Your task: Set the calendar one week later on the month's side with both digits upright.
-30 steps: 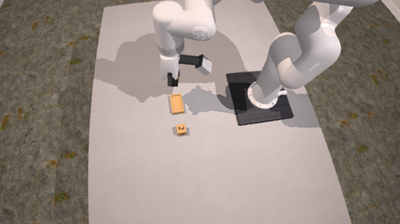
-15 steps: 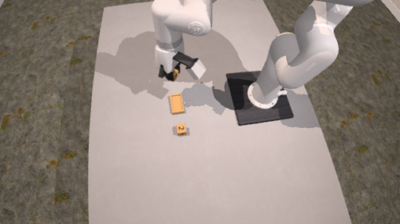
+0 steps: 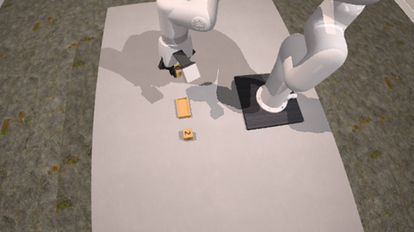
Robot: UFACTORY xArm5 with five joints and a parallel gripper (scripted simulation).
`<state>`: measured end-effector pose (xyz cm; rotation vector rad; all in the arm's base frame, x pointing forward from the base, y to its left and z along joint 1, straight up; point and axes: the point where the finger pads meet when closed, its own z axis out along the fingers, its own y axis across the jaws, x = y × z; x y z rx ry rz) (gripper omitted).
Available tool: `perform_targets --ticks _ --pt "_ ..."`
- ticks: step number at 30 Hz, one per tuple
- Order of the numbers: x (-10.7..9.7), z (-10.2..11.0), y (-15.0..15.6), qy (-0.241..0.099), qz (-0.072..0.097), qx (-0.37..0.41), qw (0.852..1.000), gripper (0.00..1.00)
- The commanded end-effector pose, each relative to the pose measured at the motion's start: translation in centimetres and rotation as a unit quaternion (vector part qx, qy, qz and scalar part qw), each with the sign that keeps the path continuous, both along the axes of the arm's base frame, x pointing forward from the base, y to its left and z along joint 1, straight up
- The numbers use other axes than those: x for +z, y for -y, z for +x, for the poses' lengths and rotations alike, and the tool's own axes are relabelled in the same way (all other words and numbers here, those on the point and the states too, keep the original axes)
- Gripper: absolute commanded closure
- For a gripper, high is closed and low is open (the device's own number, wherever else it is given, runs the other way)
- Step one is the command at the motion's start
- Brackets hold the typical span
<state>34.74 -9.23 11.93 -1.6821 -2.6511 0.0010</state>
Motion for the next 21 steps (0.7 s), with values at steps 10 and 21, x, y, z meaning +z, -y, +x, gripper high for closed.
perform_targets --ticks 10,21 --pt "-0.1 0.0 2.4 0.001 0.000 -0.196 0.981 0.71" --pt "-0.1 0.0 2.5 0.001 0.000 -0.204 0.979 0.71"
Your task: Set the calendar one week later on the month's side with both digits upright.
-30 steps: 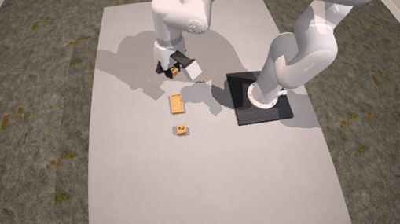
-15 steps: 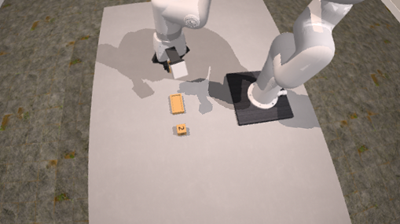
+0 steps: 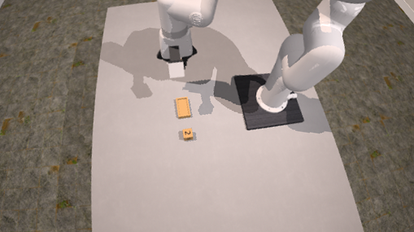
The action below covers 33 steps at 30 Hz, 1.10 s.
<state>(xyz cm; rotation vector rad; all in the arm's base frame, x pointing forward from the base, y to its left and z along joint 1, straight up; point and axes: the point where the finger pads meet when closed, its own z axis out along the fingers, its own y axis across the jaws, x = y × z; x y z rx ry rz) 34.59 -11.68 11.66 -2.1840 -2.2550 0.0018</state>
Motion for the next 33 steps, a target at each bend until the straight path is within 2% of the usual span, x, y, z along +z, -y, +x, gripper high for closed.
perform_targets --ticks 1,13,18,28,30,33 --pt "0.1 0.1 0.1 0.002 -0.001 -0.001 1.000 0.71" --pt "-0.6 0.1 0.0 0.002 -0.001 -0.001 1.000 0.71" --pt "-2.3 0.1 0.0 0.002 -0.001 -0.001 1.000 0.71" --pt "-7.0 0.1 0.0 0.002 -0.001 -0.001 1.000 0.71" --pt "-7.0 0.1 0.0 0.002 -0.001 -0.001 1.000 0.71" --pt "-8.1 0.1 0.0 0.002 -0.001 -0.001 1.000 0.71"
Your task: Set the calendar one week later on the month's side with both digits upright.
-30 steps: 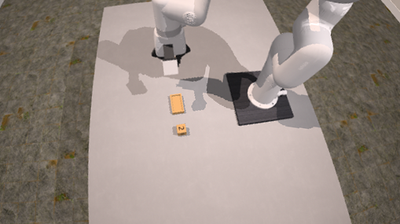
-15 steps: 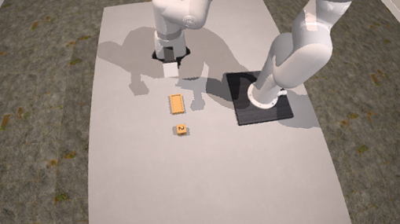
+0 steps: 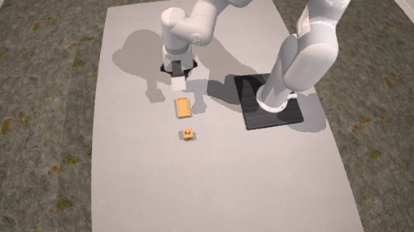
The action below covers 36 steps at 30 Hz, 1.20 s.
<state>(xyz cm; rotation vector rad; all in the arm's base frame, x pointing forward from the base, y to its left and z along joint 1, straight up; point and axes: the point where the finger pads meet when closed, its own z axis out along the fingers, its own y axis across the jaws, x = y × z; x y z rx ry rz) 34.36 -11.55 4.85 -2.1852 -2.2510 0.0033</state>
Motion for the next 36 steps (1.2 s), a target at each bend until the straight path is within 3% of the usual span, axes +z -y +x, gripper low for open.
perform_targets --ticks 1,8,36 --pt "-1.64 0.36 0.11 0.003 -0.001 0.000 1.000 0.71" --pt "-2.61 0.37 0.10 0.003 -0.001 0.000 1.000 0.71" --pt "-2.63 0.37 0.10 0.003 -0.001 0.000 1.000 0.71"
